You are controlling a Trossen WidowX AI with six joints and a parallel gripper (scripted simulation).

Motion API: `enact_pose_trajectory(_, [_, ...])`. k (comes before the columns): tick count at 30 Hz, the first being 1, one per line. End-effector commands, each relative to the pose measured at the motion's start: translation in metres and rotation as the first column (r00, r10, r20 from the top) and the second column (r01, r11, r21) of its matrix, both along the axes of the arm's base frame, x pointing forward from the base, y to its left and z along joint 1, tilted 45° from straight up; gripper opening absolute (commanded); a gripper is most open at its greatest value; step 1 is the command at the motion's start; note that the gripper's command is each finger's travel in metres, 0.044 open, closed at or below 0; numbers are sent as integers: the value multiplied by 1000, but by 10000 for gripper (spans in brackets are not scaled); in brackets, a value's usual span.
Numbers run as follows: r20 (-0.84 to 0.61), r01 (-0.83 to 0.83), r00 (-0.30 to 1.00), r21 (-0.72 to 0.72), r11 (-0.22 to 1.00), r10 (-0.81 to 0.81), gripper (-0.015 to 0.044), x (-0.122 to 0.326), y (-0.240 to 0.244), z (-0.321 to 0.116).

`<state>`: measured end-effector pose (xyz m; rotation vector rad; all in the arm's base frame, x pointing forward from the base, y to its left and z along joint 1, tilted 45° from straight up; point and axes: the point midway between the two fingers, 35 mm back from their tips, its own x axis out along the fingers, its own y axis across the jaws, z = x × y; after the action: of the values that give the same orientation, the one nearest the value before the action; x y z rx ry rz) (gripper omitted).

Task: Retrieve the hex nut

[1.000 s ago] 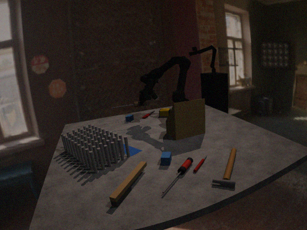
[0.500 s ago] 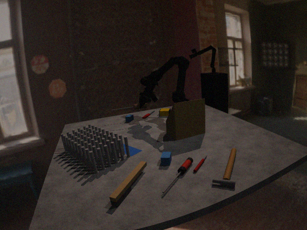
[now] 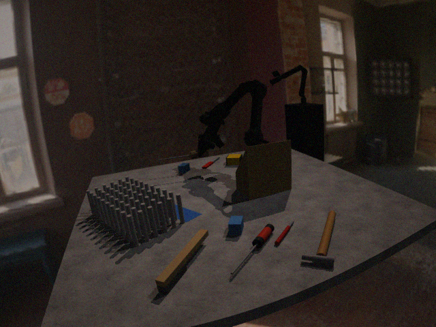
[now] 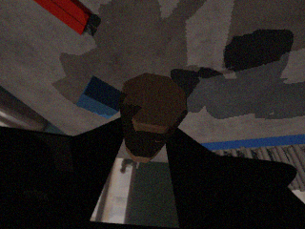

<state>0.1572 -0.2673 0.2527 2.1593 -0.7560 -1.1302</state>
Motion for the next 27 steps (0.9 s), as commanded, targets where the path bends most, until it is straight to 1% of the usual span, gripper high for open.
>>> enact_pose_trajectory(1, [-5, -8, 1000, 7, 1000, 8, 0, 1, -3, -6])
enact_pose_trajectory(27, [-5, -8, 1000, 5, 1000, 8, 0, -4, -23, -27])
